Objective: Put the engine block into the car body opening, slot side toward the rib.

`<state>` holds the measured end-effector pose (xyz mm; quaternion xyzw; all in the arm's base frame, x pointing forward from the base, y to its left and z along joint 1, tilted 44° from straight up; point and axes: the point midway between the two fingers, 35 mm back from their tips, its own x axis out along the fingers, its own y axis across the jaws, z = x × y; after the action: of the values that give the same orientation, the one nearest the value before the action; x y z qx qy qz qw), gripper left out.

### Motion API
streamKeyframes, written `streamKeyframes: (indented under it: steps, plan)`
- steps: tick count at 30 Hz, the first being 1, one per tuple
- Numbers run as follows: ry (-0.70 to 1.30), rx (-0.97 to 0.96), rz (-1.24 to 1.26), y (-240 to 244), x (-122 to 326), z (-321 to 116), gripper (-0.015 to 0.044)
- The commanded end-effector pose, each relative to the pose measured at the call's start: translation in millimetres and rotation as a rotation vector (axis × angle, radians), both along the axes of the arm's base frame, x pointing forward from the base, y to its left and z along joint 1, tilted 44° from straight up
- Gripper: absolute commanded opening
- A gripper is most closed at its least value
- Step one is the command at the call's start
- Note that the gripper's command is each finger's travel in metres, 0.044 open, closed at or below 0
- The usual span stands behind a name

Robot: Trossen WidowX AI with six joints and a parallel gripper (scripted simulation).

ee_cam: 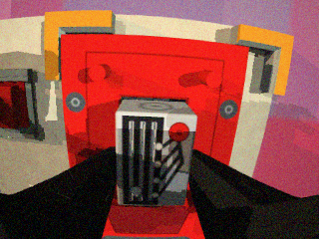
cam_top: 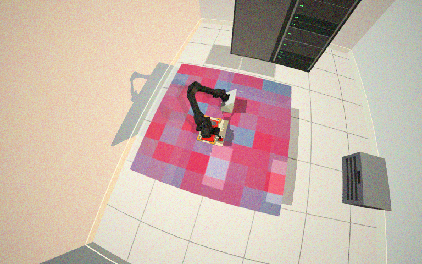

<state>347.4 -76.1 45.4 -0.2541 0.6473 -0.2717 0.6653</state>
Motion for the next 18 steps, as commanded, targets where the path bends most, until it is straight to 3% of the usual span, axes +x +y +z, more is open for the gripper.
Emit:
streamKeyframes:
  steps: [1, 18]
  plan:
    - [0.004, -0.004, 0.004, -1.1, 0.1, -0.7, 0.0159]
    - [0.004, -0.004, 0.004, -3.3, 0.1, -2.9, 0.0159]
